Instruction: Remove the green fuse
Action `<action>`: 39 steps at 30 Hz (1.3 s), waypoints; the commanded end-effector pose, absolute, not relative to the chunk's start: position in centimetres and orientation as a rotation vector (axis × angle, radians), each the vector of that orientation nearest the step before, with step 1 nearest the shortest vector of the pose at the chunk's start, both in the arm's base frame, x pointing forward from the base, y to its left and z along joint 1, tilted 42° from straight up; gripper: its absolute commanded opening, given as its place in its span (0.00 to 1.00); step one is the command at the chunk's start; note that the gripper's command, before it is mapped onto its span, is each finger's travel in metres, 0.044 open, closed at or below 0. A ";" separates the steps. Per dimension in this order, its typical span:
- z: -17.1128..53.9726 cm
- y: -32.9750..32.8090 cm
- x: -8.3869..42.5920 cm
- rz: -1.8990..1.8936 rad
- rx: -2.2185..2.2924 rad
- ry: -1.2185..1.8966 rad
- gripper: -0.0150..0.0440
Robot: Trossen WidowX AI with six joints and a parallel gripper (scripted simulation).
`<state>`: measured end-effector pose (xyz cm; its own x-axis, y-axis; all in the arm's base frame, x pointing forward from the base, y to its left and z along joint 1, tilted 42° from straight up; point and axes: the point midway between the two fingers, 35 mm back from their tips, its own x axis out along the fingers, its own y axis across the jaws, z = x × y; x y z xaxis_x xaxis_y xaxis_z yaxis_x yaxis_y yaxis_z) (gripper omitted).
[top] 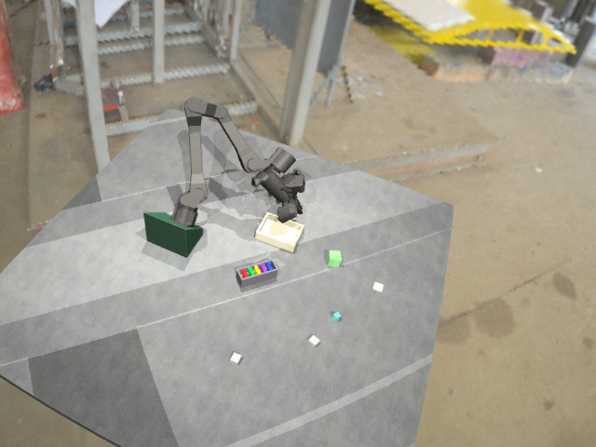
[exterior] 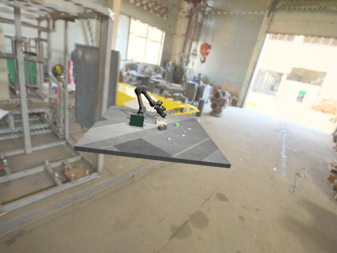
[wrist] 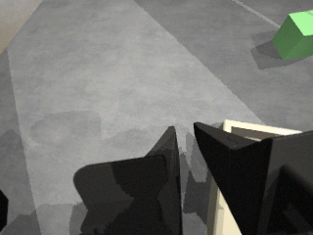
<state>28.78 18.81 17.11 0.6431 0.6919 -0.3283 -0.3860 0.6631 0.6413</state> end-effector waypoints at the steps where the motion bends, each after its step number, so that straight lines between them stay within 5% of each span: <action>1: 14.1 14.8 31.5 0.496 0.544 0.719 0.38; 9: 5.9 4.8 33.1 0.194 0.619 1.127 0.38; 18: 0.1 -4.1 27.5 -0.004 1.040 1.620 0.38; 39: -0.8 -4.2 26.2 -0.017 1.136 1.681 0.38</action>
